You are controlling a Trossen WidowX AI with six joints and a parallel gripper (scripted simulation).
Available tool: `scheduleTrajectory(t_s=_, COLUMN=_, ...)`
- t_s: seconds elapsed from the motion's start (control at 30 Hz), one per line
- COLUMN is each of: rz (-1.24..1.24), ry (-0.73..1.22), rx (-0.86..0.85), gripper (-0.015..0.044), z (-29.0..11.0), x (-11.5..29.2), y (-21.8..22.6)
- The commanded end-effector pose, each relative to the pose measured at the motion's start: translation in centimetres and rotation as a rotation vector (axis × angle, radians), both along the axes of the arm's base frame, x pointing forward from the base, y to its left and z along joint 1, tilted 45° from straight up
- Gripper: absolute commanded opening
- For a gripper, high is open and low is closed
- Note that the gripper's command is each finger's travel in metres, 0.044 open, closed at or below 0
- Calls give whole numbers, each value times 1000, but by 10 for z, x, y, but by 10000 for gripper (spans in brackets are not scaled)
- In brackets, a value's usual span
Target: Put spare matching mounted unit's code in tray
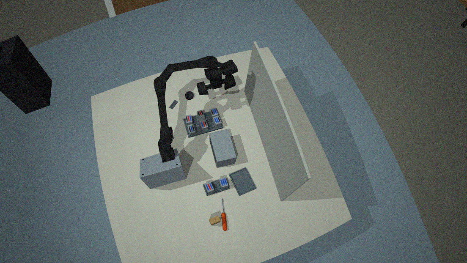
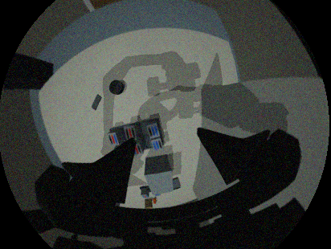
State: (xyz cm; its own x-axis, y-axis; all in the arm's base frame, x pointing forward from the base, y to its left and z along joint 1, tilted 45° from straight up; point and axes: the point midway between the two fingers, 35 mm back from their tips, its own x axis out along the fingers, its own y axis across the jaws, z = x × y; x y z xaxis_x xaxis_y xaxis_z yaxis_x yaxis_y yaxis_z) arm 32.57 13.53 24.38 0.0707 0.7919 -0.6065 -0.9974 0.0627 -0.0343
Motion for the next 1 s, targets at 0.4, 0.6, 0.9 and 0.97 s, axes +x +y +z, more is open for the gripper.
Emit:
scheduleTrajectory(t_s=0.4, rz=-1009, ry=1239, rx=-63, gripper=440, z=-176, x=47, y=-189)
scheduleTrajectory(t_s=0.6, rz=-1011, ry=1241, rx=-63, gripper=440, z=-178, x=47, y=-188)
scheduleTrajectory(t_s=0.9, rz=-1009, ry=1241, rx=-61, gripper=440, z=-219, x=46, y=-147)
scheduleTrajectory(t_s=0.97, rz=-1009, ry=1241, rx=-61, gripper=440, z=-219, x=46, y=-147)
